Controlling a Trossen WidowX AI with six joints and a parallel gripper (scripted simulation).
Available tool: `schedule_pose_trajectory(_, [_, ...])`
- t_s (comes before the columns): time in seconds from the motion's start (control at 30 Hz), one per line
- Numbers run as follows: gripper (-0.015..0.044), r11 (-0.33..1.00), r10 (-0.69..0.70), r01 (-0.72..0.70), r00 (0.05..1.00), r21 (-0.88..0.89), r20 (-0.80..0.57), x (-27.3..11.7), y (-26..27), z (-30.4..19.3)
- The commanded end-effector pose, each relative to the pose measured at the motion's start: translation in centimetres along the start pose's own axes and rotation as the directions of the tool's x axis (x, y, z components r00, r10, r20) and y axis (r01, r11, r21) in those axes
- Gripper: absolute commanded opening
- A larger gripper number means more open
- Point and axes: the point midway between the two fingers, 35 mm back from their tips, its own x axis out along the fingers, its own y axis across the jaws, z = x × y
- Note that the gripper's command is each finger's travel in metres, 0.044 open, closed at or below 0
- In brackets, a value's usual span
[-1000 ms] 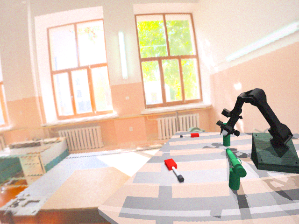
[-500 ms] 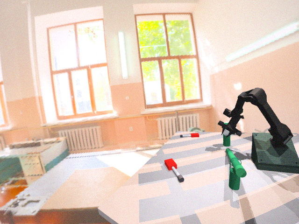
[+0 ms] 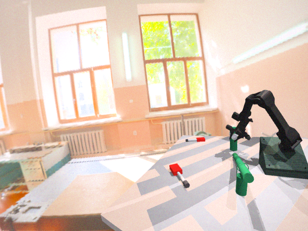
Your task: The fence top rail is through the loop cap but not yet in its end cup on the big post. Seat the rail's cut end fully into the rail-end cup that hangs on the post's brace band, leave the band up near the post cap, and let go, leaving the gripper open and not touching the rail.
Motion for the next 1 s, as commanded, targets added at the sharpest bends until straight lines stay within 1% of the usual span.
schedule_pose_trajectory(0.0, [0.0, 1.0, 0.0, 0.001, 1.0, -0.019, 0.015, -0.1, 0.21, -0.02])
schedule_pose_trajectory(0.83, [0.0, 1.0, -0.001, 0.001, 1.0, -0.008, 0.01, -0.09, 0.12, -0.02])
schedule_pose_trajectory(0.97, [0.0105, 1.0, -0.001, 0.001, 1.0, -0.008, 0.01, -0.09, 0.12, -0.02])
